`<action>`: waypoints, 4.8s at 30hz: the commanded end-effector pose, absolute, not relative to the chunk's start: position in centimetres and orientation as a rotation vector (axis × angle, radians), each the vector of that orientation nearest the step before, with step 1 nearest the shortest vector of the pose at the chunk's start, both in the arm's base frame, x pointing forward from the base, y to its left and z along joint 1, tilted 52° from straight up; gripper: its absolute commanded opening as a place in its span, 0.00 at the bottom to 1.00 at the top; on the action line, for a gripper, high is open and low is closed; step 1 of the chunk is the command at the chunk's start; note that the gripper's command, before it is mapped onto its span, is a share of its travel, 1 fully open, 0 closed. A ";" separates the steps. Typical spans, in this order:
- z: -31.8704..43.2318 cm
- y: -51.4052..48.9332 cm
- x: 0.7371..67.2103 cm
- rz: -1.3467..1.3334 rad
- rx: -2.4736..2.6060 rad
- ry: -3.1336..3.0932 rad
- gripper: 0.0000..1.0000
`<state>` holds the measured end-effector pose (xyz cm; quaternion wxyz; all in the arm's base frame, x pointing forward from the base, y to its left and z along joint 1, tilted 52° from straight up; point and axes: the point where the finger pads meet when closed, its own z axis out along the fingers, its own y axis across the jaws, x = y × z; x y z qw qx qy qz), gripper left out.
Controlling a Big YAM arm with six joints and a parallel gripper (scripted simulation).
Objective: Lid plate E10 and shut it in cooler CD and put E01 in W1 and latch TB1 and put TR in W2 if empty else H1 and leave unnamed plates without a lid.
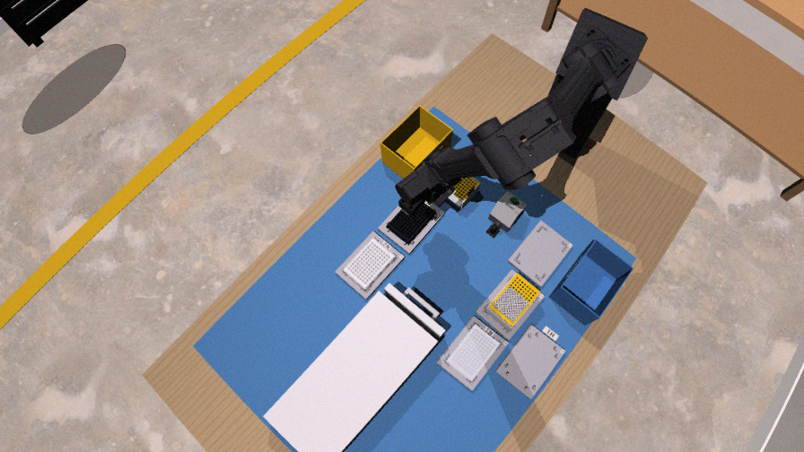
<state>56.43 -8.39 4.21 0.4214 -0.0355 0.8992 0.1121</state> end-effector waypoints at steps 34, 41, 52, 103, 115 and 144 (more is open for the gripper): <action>1.4 -9.2 53.5 0.269 -0.078 2.253 0.00; 0.8 -9.2 52.8 0.269 -0.076 2.254 0.00; -0.1 -8.9 51.8 0.273 -0.081 2.256 0.00; -2.1 -8.6 49.1 0.276 -0.081 2.247 0.00; -0.9 -9.4 47.3 0.269 -0.075 2.251 0.00; 1.3 -9.8 45.1 0.275 -0.082 2.244 0.00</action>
